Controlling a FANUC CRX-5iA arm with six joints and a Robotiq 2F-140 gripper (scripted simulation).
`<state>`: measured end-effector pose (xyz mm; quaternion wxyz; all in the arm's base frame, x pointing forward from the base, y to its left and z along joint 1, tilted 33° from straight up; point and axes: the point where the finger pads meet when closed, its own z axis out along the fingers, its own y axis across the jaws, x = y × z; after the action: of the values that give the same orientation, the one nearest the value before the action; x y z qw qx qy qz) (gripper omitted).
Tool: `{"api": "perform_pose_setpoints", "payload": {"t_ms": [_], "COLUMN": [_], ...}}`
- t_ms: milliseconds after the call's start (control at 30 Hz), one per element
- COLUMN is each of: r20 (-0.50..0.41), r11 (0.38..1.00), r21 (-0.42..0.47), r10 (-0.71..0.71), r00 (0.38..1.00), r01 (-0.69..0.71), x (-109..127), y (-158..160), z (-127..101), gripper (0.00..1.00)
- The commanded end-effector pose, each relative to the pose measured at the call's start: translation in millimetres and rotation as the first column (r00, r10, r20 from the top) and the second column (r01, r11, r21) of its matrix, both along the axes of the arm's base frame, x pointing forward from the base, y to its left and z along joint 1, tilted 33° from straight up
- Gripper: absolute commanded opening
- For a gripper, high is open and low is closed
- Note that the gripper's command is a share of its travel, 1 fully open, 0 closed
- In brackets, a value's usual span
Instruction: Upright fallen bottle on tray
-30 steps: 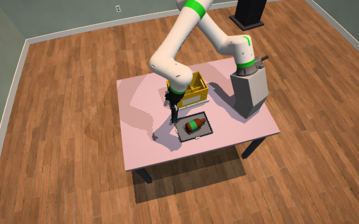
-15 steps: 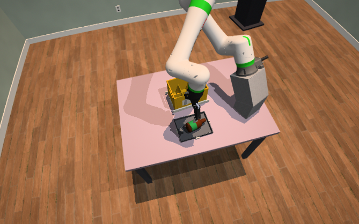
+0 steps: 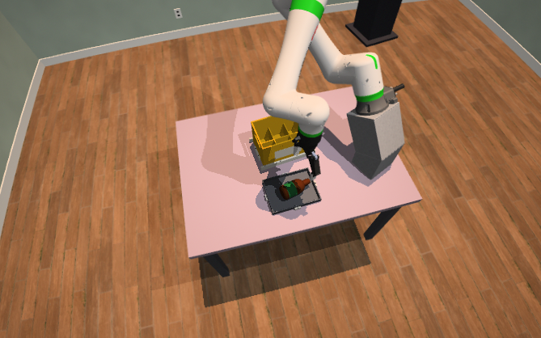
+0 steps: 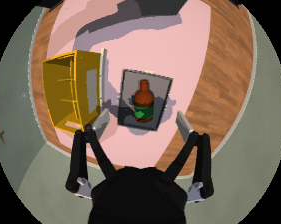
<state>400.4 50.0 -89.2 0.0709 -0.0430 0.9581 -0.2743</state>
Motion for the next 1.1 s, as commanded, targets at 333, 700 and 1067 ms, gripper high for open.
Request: {"api": "perform_pose_setpoints", "payload": {"t_ms": [333,700,1067], "r20": [-0.022,-0.022,-0.022], "r11": [1.0,1.0,1.0], "r21": [-0.001,-0.001,-0.001], "r10": [0.001,0.001,0.001], "r00": [1.0,1.0,1.0], "r01": [-0.001,-0.001,-0.001], "x": [-16.5,-16.6,-16.6], "y": [-1.2,-1.2,-1.2], "z": [-3.6,-3.7,-3.7], "gripper": [1.0,0.0,0.0]}}
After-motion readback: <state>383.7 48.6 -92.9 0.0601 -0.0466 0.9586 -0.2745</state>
